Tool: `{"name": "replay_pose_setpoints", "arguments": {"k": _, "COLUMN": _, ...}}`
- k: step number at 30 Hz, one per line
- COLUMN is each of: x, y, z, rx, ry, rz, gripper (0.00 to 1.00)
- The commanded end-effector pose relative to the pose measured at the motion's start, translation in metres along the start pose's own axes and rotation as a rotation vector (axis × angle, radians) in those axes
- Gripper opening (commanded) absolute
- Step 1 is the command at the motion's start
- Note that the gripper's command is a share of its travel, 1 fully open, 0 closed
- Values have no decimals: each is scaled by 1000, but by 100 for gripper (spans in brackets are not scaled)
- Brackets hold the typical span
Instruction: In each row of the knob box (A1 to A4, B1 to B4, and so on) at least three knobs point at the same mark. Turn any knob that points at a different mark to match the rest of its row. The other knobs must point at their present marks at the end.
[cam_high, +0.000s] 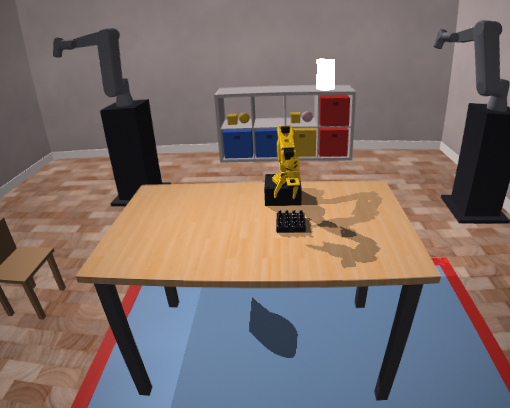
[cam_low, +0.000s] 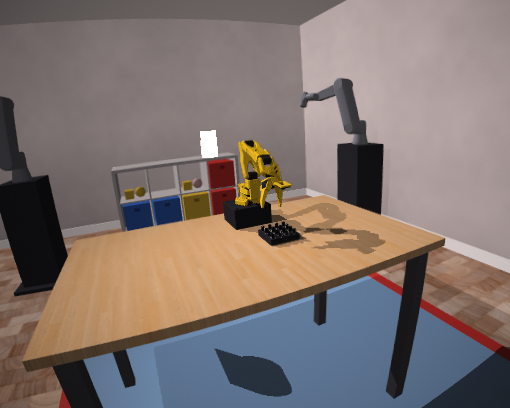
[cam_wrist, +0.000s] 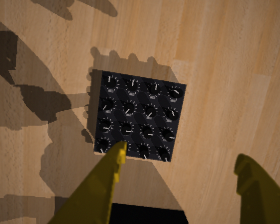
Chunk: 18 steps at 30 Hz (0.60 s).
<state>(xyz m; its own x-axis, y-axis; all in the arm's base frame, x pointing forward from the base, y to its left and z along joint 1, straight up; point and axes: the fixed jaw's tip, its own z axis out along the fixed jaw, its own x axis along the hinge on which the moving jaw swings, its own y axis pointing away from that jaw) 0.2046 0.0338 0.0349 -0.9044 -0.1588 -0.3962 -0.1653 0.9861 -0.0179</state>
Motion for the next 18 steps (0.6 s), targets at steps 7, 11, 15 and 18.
{"name": "replay_pose_setpoints", "arguments": {"k": 7, "x": -3, "y": -1, "z": 0, "rx": 2, "ry": -7, "rz": 21, "gripper": 40}}
{"name": "replay_pose_setpoints", "arguments": {"k": 11, "x": -3, "y": -1, "z": 0, "rx": 2, "ry": -7, "rz": 24, "gripper": 40}}
{"name": "replay_pose_setpoints", "arguments": {"k": 15, "x": -3, "y": -1, "z": 0, "rx": 2, "ry": -7, "rz": 25, "gripper": 40}}
{"name": "replay_pose_setpoints", "arguments": {"k": 18, "x": -3, "y": -1, "z": 0, "rx": 2, "ry": -7, "rz": 26, "gripper": 40}}
